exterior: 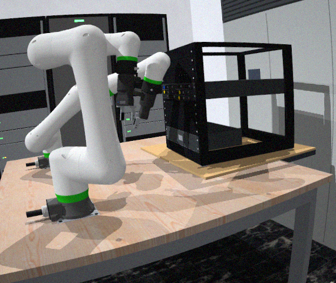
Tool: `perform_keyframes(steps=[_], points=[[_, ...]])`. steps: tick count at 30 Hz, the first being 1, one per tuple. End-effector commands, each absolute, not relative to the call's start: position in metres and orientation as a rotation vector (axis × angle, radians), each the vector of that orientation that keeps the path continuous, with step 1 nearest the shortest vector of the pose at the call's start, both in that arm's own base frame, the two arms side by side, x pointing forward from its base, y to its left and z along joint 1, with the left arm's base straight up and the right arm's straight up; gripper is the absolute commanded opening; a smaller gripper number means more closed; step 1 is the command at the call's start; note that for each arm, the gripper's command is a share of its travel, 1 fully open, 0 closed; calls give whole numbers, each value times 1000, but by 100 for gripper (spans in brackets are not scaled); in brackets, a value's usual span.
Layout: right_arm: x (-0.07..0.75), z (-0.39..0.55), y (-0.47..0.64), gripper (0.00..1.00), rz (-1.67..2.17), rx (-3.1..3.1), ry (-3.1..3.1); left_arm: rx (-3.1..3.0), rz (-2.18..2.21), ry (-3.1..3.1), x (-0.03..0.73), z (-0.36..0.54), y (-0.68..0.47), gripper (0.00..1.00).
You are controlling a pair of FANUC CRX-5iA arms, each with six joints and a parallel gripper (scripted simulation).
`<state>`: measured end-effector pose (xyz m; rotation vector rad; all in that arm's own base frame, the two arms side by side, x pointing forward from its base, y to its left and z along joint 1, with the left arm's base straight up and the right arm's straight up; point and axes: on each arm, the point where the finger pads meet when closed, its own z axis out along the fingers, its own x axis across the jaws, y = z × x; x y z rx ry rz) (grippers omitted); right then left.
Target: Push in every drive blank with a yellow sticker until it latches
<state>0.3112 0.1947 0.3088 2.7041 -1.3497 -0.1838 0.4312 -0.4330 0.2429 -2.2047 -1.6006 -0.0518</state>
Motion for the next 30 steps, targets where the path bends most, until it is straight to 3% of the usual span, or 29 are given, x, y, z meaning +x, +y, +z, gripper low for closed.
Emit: perform_keyframes(steps=[1,30], points=[[311,309,195,100,-182,2705,-1350,-2206,-52,-1602,431,244,-433,100],[311,309,195,100,-182,2705,-1350,-2355,-30,-1507,418,265,-427,100]])
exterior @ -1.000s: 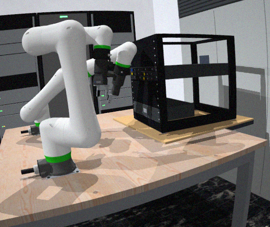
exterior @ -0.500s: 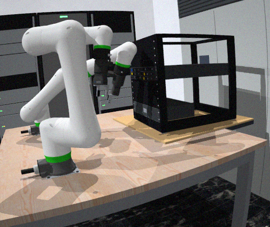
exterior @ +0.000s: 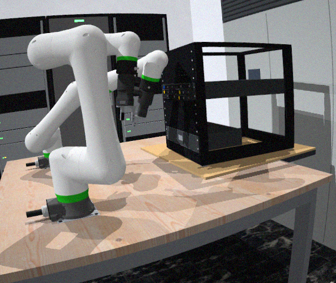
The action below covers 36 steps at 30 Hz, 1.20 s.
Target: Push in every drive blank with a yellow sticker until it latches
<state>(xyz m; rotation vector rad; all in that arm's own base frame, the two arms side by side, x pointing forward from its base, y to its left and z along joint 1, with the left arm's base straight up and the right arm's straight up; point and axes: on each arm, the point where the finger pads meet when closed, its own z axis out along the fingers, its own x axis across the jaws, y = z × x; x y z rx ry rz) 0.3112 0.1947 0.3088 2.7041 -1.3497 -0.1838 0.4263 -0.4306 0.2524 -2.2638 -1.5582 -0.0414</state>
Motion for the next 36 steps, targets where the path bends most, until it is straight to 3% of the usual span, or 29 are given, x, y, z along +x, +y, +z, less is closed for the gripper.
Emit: perform_keyframes(steps=[1,36], points=[[311,309,195,100,-182,2705,-1350,-2376,-28,-1493,416,268,-426,100],[318,306,188,100,-130,2683,-1357,-2892,6,-1092,314,295,-384,100]])
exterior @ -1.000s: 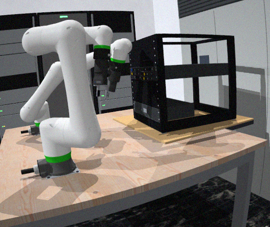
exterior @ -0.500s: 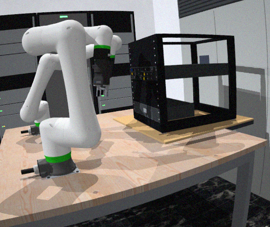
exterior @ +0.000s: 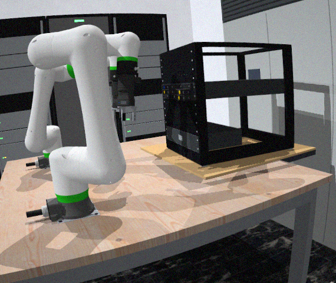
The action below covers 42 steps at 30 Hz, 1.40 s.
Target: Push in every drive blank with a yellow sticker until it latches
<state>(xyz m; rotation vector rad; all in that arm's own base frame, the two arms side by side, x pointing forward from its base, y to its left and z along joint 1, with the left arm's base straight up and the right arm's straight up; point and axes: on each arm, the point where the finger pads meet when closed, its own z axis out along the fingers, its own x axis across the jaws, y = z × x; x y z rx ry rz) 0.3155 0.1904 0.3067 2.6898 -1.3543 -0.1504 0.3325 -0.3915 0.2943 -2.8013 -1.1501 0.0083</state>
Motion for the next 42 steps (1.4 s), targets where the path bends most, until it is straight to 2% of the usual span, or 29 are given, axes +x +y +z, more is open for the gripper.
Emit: perform_keyframes(steps=[1,24,36,42], points=[[318,306,188,100,-130,2683,-1357,-2892,6,-1092,314,295,-384,100],[335,300,173,100,-3,2631,-1367,-2964,0,-1041,297,290,-371,100],[335,300,173,100,-3,2631,-1367,-2898,0,-1213,338,290,-333,100],[344,298,165,100,69,2603,-1369,-2802,0,-1421,383,290,-281,100]])
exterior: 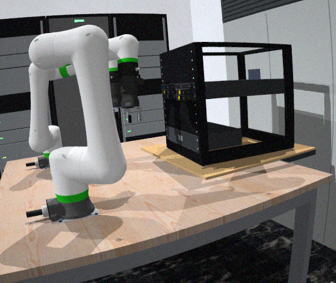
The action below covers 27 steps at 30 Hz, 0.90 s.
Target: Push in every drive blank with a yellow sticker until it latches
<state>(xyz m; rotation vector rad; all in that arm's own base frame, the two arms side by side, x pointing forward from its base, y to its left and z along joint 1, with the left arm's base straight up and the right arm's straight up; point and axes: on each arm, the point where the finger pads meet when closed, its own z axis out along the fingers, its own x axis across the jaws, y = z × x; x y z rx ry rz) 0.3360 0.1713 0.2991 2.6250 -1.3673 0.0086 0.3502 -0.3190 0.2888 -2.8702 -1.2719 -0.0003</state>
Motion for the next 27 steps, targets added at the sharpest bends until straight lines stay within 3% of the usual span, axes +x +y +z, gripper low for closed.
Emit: perform_keyframes(steps=[1,27], points=[[347,297,162,100,95,2593,-1369,-2780,0,-1463,391,290,-269,100],[456,336,136,100,1009,2326,-1157,-2270,0,-2171,474,290,-22,100]])
